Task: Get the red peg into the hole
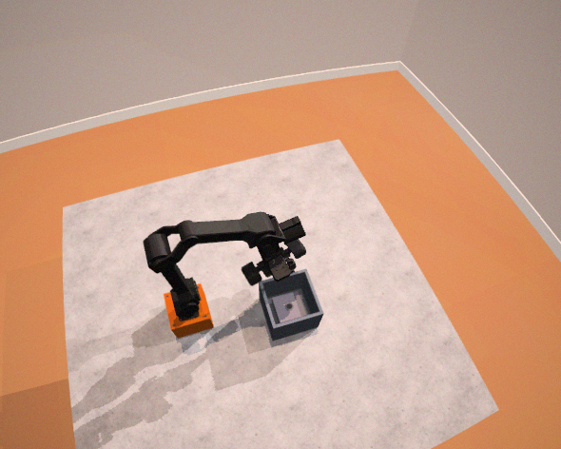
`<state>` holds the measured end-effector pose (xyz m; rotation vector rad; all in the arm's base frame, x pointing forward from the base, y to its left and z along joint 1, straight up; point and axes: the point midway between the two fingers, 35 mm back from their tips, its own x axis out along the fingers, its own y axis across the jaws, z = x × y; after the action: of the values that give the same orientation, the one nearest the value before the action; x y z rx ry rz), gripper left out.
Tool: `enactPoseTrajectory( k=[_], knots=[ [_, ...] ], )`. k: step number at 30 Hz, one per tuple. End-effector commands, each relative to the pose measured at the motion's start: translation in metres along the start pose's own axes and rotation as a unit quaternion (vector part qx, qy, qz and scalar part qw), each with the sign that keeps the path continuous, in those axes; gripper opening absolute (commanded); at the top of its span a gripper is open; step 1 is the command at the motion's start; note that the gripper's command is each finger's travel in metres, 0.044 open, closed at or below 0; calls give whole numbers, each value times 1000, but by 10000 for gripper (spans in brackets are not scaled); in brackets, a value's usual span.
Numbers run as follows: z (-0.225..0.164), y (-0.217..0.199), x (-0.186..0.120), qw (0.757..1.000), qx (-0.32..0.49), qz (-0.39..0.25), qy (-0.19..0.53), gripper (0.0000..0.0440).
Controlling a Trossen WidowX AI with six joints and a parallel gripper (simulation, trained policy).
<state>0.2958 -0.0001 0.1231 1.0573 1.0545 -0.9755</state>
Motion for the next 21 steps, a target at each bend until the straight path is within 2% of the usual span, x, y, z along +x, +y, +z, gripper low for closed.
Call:
enactPoseTrajectory(
  k=[1, 11, 21],
  knots=[
    [7, 0, 3, 1000, -1, -7, 2, 0],
    [28, -2, 17, 1000, 0, -24, 6, 0],
    [41, -6, 44, 999, 7, -37, 17, 0]
  ],
)
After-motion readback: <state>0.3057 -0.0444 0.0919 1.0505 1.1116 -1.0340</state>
